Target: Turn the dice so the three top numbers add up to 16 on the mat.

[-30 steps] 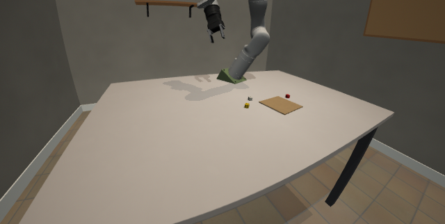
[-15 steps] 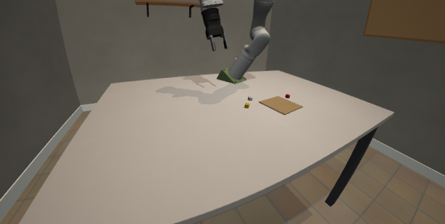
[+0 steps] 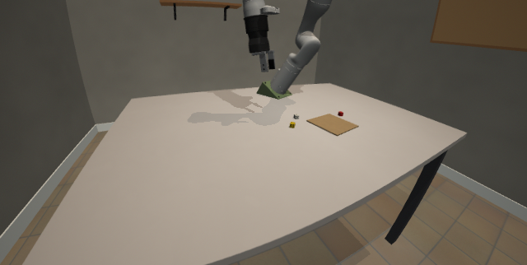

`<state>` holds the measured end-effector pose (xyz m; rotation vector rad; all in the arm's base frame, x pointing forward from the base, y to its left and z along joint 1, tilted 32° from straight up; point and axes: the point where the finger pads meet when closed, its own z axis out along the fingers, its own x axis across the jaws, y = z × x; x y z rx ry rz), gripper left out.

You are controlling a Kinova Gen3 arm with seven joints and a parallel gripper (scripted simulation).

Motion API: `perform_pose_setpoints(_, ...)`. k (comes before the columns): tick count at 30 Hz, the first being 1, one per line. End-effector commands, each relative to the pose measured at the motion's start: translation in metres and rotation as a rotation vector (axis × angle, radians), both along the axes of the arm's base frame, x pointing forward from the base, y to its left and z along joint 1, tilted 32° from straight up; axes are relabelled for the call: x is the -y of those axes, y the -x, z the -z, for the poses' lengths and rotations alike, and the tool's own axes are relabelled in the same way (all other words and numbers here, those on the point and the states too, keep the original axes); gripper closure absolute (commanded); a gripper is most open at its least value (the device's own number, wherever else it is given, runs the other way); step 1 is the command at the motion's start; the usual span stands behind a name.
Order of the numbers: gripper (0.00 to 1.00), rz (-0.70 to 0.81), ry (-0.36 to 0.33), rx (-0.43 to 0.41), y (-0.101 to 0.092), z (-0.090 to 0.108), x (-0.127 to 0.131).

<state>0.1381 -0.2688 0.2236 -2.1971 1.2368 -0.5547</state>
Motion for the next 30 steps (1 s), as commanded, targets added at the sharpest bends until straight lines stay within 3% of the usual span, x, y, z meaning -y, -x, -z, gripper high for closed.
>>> perform_pose_setpoints(1,0.0,-0.075,0.072,0.001,-0.013,-0.005,0.0)
perform_pose_setpoints(4,0.0,-0.228,0.205,0.016,-0.035,-0.008,-0.001)
perform_pose_setpoints(5,0.0,-0.23,0.206,0.016,-0.036,-0.008,-0.001)
perform_pose_setpoints(10,0.0,-0.445,0.39,0.043,-0.069,-0.015,-0.005)
perform_pose_setpoints(14,0.0,-0.568,0.496,0.062,-0.089,-0.02,-0.008)
perform_pose_setpoints(23,0.0,-0.675,0.589,0.081,-0.107,-0.026,-0.013)
perform_pose_setpoints(30,0.0,-0.69,0.601,0.084,-0.109,-0.026,-0.013)
